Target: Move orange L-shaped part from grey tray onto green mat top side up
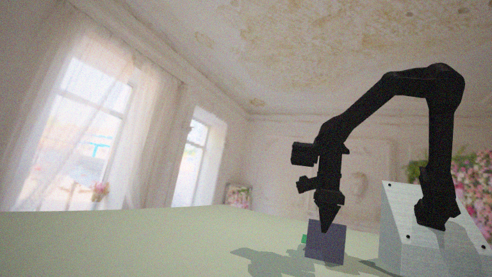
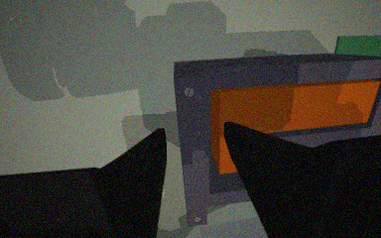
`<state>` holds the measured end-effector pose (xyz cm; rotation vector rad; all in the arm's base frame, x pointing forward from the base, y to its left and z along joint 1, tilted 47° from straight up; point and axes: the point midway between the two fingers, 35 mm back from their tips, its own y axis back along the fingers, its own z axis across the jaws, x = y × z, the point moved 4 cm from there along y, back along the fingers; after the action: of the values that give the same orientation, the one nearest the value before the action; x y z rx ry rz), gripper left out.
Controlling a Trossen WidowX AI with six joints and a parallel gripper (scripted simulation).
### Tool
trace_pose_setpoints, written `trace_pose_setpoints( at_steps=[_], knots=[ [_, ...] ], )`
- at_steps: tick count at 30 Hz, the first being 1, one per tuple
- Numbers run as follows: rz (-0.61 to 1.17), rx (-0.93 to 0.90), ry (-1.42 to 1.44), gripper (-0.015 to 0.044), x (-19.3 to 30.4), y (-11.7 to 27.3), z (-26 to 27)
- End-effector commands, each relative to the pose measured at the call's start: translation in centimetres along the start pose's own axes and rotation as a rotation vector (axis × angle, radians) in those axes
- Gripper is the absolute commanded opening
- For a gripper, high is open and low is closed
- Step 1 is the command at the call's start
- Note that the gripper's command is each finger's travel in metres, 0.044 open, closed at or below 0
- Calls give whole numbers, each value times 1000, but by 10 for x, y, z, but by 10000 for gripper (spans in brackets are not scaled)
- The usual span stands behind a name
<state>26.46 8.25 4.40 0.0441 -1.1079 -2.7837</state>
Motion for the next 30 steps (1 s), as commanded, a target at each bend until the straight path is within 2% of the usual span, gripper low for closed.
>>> trace_pose_setpoints(
  at_steps=[1, 15, 30],
  knots=[
    [9, -5, -11, 180, 3, -8, -1],
    [9, -8, -11, 180, 4, -30, 0],
    [9, -8, -11, 180, 4, -30, 0]
  ],
)
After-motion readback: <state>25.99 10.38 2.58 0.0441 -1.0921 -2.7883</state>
